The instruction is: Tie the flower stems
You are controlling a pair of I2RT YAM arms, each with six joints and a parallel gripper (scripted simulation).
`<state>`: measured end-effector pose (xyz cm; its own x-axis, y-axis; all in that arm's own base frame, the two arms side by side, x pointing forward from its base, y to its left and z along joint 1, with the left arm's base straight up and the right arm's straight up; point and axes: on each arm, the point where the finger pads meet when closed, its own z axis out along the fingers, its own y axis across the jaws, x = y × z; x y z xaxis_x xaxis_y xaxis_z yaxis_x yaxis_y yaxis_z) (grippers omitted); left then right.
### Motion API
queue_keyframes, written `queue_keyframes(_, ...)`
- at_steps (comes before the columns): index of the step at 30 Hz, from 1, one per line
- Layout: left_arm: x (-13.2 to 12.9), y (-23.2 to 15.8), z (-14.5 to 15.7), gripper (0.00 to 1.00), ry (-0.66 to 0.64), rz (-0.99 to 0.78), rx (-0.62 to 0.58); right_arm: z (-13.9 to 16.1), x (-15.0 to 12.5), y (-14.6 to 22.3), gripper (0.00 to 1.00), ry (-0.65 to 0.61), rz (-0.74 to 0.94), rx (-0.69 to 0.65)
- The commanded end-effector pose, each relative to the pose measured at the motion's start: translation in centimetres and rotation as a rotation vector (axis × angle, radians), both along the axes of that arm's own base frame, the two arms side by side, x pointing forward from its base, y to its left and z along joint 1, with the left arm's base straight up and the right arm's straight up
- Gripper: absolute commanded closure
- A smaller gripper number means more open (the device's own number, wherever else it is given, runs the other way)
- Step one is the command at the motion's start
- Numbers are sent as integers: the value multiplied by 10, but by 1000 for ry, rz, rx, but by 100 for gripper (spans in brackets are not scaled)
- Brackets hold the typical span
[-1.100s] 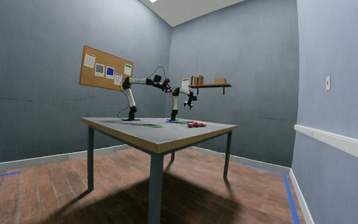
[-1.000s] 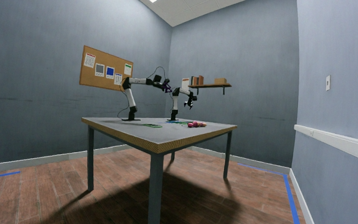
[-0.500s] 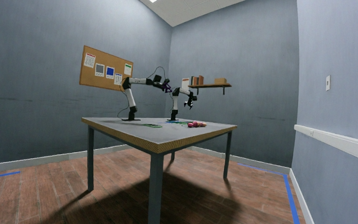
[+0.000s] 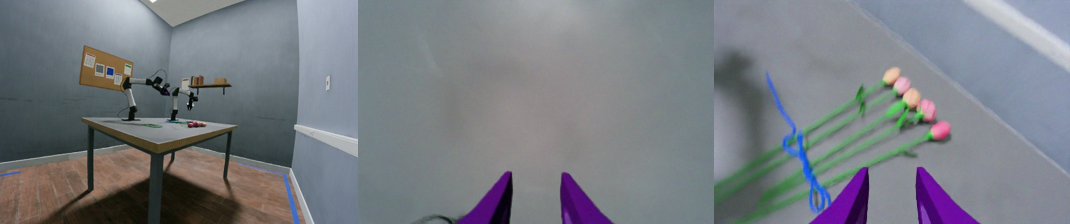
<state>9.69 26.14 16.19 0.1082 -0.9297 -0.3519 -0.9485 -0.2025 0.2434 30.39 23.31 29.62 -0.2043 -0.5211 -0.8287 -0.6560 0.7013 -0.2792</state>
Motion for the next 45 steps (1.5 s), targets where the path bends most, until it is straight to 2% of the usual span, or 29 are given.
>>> queue_keyframes(1,24,-12,0,73,-155,25,14,-35,-9,-2,73,91,77,-117)
queue_keyframes(5,75,-63,-19,73,-334,-12,-131,-85,-16,-18,73,241,168,-302)
queue_keyframes(11,136,-147,-33,73,-514,-78,-385,-151,-21,-41,73,442,243,-536)
queue_keyframes(16,182,-224,-43,73,-595,-138,-590,-200,-20,-44,73,572,335,-668)
queue_keyframes(18,182,-224,-43,73,-595,-138,-590,-200,-20,-44,73,572,335,-668)
queue_keyframes(23,195,-277,-68,73,-507,-207,-618,-231,-18,-40,73,644,392,-739)
queue_keyframes(30,208,-329,-102,73,-361,-355,-499,-262,-13,-36,73,701,431,-794)
queue_keyframes(39,214,-348,-128,73,-275,-444,-390,-271,-14,-35,73,722,432,-792)
queue_keyframes(45,219,-356,-139,73,-263,-469,-377,-269,-13,-34,73,717,431,-790)
